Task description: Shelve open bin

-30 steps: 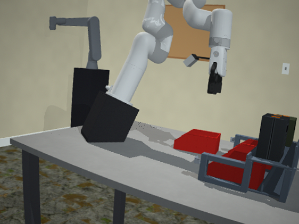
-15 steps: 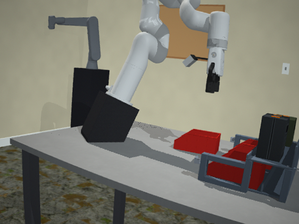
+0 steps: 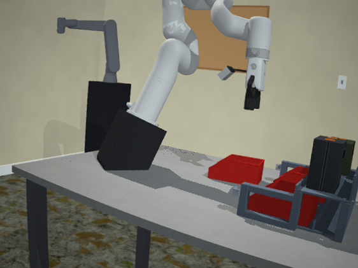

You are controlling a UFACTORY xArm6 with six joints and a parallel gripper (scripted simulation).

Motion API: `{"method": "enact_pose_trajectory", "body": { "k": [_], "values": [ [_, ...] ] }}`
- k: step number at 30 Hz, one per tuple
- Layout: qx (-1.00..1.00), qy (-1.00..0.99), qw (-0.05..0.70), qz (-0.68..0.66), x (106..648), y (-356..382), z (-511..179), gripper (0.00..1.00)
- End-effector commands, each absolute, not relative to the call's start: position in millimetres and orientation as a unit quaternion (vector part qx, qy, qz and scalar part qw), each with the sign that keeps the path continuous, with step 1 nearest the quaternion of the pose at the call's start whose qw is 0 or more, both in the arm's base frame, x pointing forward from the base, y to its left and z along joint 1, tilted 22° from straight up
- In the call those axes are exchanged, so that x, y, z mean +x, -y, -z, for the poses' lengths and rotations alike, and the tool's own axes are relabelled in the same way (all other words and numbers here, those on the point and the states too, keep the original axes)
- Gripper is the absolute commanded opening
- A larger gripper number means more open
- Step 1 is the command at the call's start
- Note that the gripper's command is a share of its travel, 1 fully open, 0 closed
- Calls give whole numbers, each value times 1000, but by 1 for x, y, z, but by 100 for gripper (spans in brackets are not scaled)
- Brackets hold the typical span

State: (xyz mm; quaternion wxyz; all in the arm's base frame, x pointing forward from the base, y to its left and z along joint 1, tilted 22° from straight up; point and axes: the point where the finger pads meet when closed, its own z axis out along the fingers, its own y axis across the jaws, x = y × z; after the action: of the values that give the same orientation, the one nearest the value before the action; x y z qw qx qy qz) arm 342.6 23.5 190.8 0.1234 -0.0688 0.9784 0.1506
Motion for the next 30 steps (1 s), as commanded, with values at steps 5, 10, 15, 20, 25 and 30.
{"method": "enact_pose_trajectory", "body": {
  "k": [5,10,15,20,25,30],
  "values": [
    [-67,-979,125,-148,341,-26,-194,100],
    [-67,-979,125,-148,320,-64,-201,100],
    [-67,-979,125,-148,315,-73,-203,100],
    [-67,-979,125,-148,315,-73,-203,100],
    [-67,-979,125,-149,305,-92,-206,100],
    [-67,-979,125,-149,289,-120,-212,100]
  ]
}}
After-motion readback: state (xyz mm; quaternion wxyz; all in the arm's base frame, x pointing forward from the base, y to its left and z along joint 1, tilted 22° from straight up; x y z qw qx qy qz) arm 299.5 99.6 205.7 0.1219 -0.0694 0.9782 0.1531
